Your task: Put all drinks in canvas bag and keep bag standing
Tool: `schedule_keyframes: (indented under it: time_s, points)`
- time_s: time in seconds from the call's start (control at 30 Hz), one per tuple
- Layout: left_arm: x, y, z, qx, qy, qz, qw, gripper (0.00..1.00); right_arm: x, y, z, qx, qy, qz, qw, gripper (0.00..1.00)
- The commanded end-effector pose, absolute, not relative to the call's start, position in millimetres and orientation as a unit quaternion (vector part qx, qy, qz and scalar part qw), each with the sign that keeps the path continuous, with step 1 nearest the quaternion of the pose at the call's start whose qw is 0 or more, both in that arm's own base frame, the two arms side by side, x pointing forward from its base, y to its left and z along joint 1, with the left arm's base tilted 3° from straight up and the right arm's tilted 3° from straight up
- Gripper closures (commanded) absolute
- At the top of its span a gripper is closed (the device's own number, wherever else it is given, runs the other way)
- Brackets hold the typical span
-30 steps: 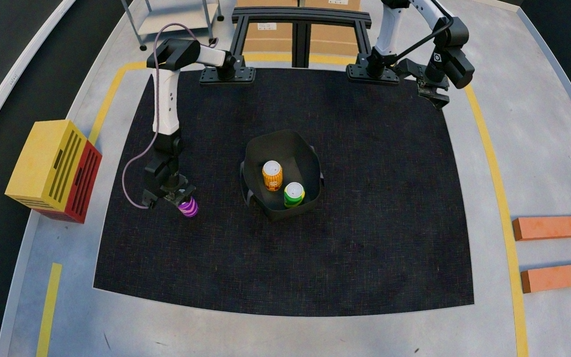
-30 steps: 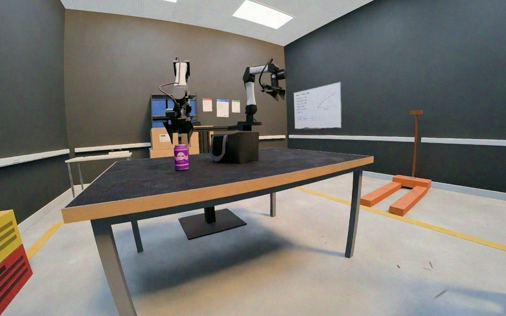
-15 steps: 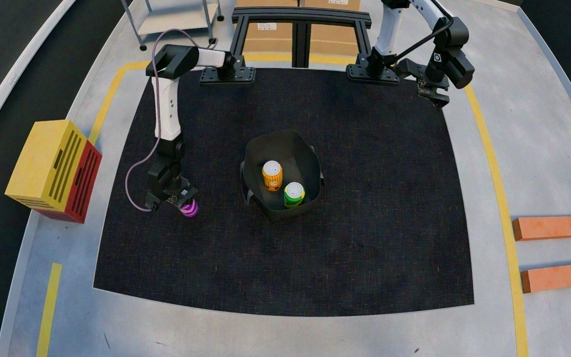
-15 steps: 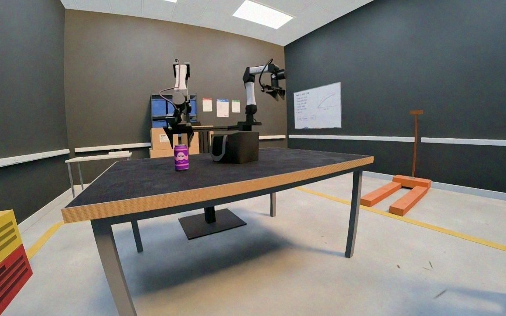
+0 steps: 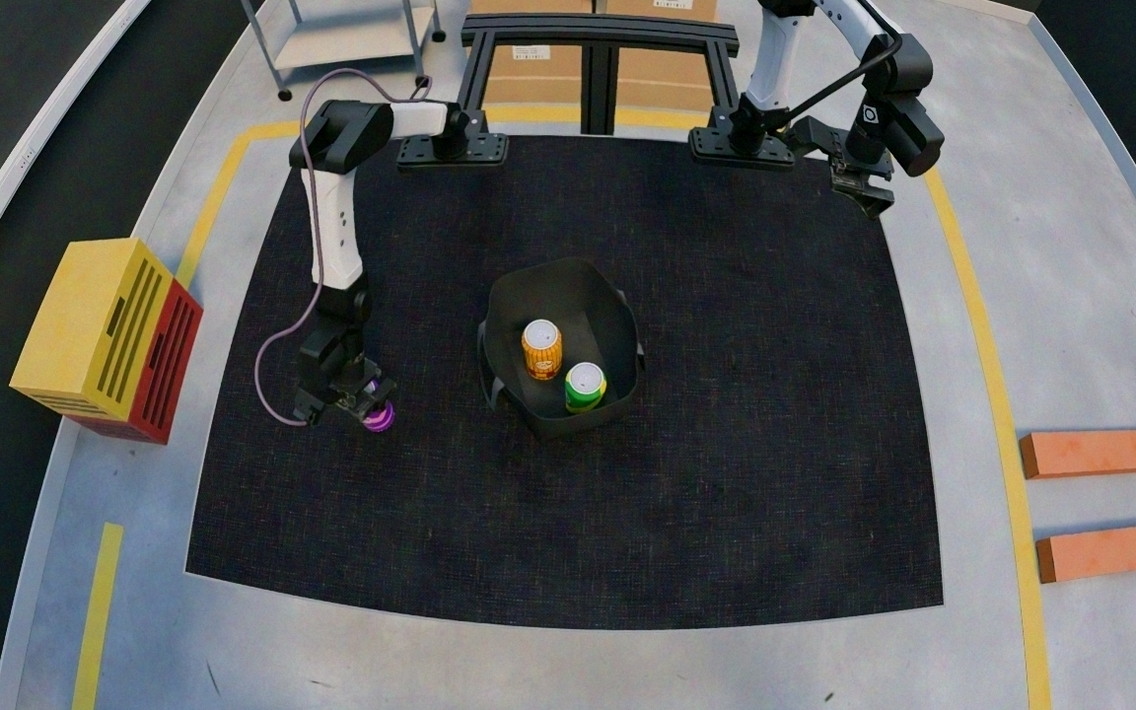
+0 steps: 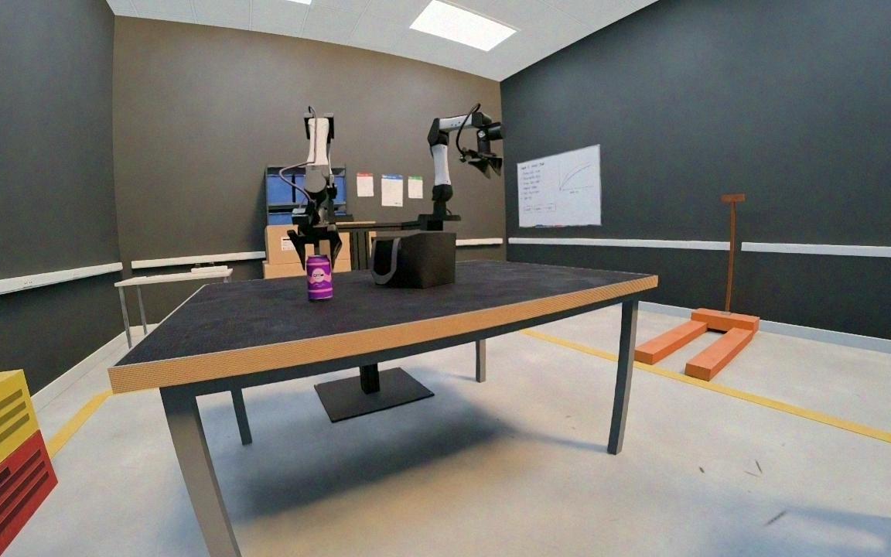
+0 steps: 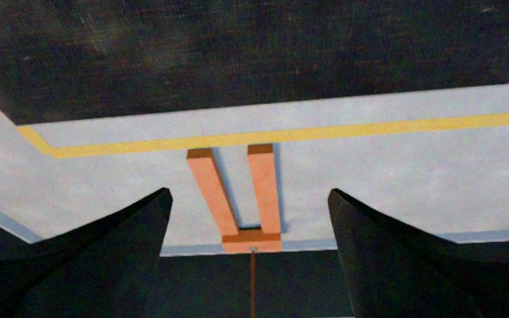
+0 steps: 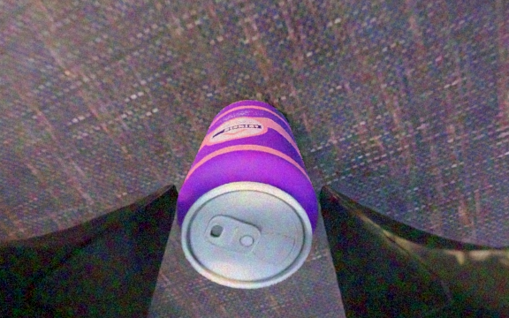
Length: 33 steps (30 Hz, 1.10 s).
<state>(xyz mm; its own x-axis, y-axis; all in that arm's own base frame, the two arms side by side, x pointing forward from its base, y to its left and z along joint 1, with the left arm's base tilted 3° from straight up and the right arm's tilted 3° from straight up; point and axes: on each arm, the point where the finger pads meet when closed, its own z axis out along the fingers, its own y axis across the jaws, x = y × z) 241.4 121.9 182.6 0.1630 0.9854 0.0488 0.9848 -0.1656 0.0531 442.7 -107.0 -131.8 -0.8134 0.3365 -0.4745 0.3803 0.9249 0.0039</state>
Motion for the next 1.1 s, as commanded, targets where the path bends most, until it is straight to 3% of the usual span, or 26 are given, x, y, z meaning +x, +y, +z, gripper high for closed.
schedule_keyframes:
  time_s: [0.0,0.37,0.4,1.07]
  points:
    - [243,124,183,0.766,0.642,0.037,0.002,0.09,455,-117,-135,0.2,0.944,-0.052,0.258,0.11]
    - [243,124,183,0.766,0.642,0.037,0.002,0.09,464,-119,-121,0.2,0.939,-0.053,0.275,0.11]
    - [243,124,183,0.766,0.642,0.037,0.002,0.09,462,-119,-122,0.2,0.94,-0.053,0.271,0.22]
    - [243,124,183,0.766,0.642,0.037,0.002,0.09,462,-118,-122,0.199,0.941,-0.05,0.271,0.25]
